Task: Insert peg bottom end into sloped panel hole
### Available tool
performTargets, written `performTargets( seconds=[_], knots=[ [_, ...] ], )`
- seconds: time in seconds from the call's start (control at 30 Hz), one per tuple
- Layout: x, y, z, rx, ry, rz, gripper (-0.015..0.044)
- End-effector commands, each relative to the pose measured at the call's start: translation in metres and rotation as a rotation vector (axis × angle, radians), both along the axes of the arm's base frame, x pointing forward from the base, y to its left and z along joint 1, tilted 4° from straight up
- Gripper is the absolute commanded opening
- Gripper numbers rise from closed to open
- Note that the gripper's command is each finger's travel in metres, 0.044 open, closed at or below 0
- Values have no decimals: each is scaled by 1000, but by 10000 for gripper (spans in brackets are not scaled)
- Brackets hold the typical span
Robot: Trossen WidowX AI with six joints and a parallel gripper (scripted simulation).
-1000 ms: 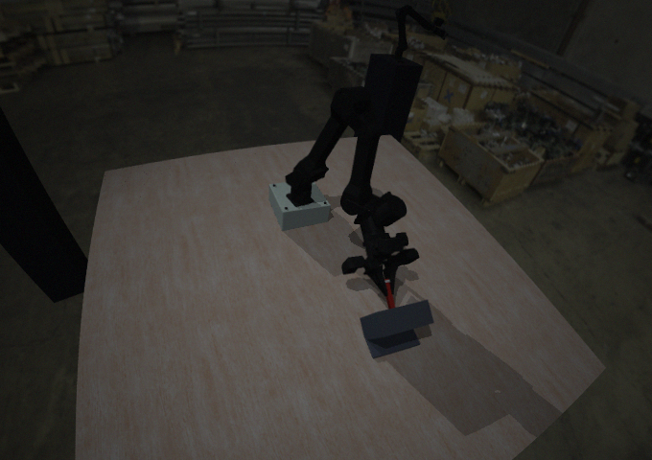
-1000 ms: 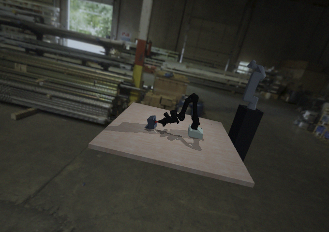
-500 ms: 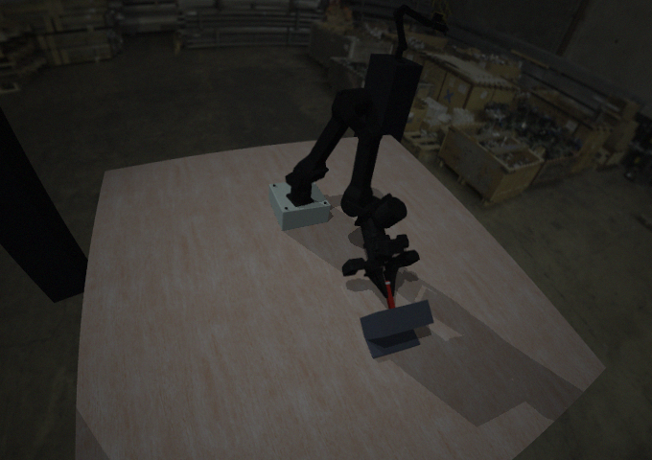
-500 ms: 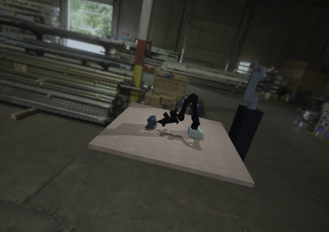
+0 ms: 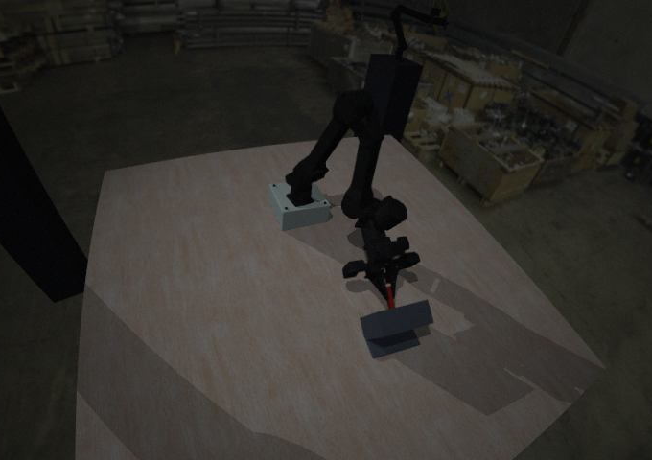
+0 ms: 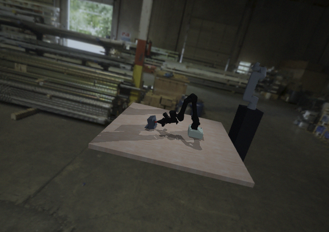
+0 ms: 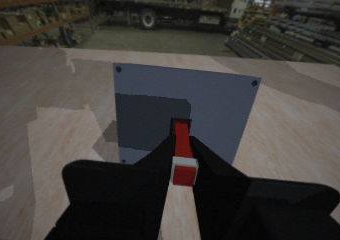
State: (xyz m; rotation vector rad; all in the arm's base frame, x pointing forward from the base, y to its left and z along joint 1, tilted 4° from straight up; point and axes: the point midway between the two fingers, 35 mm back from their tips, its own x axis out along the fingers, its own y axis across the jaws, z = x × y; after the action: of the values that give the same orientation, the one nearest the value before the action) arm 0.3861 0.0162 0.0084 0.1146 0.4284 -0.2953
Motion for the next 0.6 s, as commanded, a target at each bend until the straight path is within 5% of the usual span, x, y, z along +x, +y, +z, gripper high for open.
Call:
performTargets(
  seconds=[0.0, 0.57],
  knots=[
    [3, 1, 1, -1, -5, 8, 0],
    [8, 0, -1, -1, -6, 8, 0]
  ],
)
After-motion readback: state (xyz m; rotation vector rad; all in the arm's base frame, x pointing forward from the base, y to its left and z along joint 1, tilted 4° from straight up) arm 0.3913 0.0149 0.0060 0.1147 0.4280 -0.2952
